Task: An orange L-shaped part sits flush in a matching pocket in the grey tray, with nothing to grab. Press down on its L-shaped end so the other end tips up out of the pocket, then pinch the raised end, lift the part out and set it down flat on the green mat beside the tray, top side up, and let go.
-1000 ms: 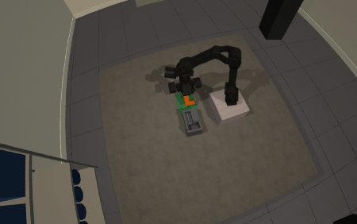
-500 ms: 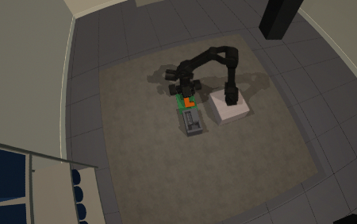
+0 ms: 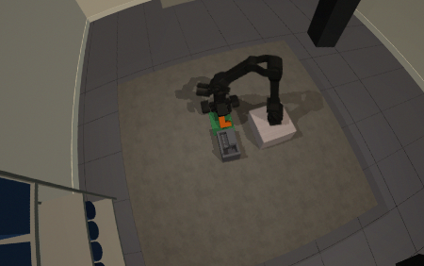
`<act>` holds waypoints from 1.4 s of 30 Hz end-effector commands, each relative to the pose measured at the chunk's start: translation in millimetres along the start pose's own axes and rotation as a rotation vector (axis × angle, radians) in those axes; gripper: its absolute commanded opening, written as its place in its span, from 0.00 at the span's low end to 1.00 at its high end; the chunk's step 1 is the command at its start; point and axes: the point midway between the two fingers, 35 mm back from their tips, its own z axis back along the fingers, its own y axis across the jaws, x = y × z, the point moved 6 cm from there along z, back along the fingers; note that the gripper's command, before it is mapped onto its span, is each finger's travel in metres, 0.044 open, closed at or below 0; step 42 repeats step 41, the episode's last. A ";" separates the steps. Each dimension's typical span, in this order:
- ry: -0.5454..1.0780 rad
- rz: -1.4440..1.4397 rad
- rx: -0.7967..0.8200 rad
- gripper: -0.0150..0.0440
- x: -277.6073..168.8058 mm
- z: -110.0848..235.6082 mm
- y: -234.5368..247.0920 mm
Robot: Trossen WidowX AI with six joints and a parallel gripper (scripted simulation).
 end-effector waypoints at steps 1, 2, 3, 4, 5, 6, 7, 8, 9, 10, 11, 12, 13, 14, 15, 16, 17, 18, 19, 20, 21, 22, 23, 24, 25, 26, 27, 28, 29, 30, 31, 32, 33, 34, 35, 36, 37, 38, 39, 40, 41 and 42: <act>0.000 0.000 0.000 0.39 0.0 0.0 0.0; 0.000 0.000 0.000 0.43 0.0 0.0 0.0; 0.000 0.000 0.000 0.48 0.0 0.0 0.0; 0.000 0.000 0.000 0.52 0.0 0.0 0.0; 0.000 0.000 0.000 0.57 0.0 0.0 0.0; 0.000 0.000 0.000 0.61 0.0 0.0 0.0; 0.000 0.000 0.000 0.65 0.0 0.0 0.0; 0.000 0.000 0.000 0.70 -0.2 2.8 -0.5; 0.000 0.000 0.000 0.74 -0.6 8.7 -1.4; -0.001 0.001 -0.001 0.79 -1.0 16.6 -2.4; -0.001 0.002 -0.001 0.83 -1.4 27.1 -3.3; -0.001 0.002 -0.001 0.88 -1.6 40.7 -3.8; -0.002 0.003 -0.002 0.92 -1.6 54.2 -3.7; -0.003 0.004 -0.002 0.93 -1.2 67.8 -2.9; -0.003 0.004 -0.002 0.93 -0.8 79.6 -1.7; -0.003 0.005 -0.002 0.93 -0.3 87.1 -0.7; -0.004 0.005 -0.002 0.93 -0.2 89.7 -0.3; -0.004 0.005 -0.002 0.93 -0.2 89.7 -0.3; -0.004 0.005 -0.002 0.93 -0.2 89.7 -0.3; 0.006 0.009 -0.015 0.93 -1.8 84.7 -2.8; 0.006 0.009 -0.015 0.93 -1.8 84.7 -2.8; 0.006 0.009 -0.015 0.93 -1.8 84.7 -2.8; 0.006 0.009 -0.015 0.93 -1.8 84.7 -2.8; 0.006 0.009 -0.015 0.93 -1.8 84.7 -2.8; 0.006 0.009 -0.015 0.93 -1.8 84.7 -2.8; 0.006 0.009 -0.015 0.93 -1.8 84.7 -2.8; 0.006 0.009 -0.015 0.93 -1.8 84.7 -2.8; 0.006 0.009 -0.015 0.93 -1.8 84.7 -2.8; 0.006 0.009 -0.015 0.93 -1.8 84.7 -2.8; 0.006 0.009 -0.015 0.93 -1.8 84.7 -2.8; 0.006 0.009 -0.015 0.93 -1.8 84.7 -2.8; 0.006 0.009 -0.015 0.93 -1.8 84.7 -2.8; 0.006 0.009 -0.015 0.93 -1.8 84.7 -2.8; 0.006 0.009 -0.015 0.93 -1.8 84.7 -2.8; 0.006 0.009 -0.015 0.93 -1.8 84.7 -2.8; 0.006 0.009 -0.015 0.93 -1.8 84.7 -2.8; 0.006 0.009 -0.015 0.93 -1.8 84.7 -2.8; 0.006 0.009 -0.015 0.93 -1.8 84.7 -2.8; 0.006 0.009 -0.015 0.93 -1.8 84.7 -2.8; 0.006 0.009 -0.015 0.93 -1.8 84.7 -2.8; 0.006 0.009 -0.015 0.93 -1.8 84.7 -2.8; 0.006 0.009 -0.015 0.93 -1.8 84.7 -2.8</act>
